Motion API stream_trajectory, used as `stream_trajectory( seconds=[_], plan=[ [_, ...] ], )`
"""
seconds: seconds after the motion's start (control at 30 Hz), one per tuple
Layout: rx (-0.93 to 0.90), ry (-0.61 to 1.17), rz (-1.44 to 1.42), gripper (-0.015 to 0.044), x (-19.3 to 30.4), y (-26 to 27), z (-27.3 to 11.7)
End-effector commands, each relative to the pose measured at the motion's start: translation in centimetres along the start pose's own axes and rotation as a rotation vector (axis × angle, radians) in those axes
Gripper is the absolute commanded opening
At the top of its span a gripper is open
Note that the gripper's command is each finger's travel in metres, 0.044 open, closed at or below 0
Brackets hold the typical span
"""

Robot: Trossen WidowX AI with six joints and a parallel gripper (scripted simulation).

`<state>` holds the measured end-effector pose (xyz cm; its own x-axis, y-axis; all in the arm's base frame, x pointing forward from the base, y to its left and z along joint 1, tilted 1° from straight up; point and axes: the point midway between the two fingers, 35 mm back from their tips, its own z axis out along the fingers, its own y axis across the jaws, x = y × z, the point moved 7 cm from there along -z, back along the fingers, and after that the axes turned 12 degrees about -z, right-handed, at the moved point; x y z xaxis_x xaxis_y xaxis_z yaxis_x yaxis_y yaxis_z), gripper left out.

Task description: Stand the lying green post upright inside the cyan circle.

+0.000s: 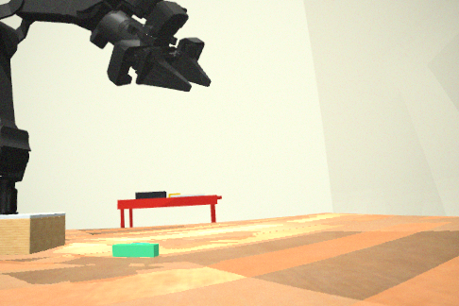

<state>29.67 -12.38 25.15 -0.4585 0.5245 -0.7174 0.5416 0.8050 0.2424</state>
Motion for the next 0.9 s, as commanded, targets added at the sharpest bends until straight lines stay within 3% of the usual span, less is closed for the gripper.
stream_trajectory(
  seconds=[0.0, 0.33, 0.67, 0.87],
  plan=[
    [0.079, 0.27, -0.171, 0.0233, 1.7, -1.0, 2.2],
    [0.085, 0.826, -0.456, 0.0233, 5.4, -2.9, 4.6],
    [0.083, 0.836, -0.461, 0.0233, 5.6, -3.0, 4.8],
    [0.083, 0.836, -0.461, 0.0233, 10.9, -4.9, 10.6]
  ],
)
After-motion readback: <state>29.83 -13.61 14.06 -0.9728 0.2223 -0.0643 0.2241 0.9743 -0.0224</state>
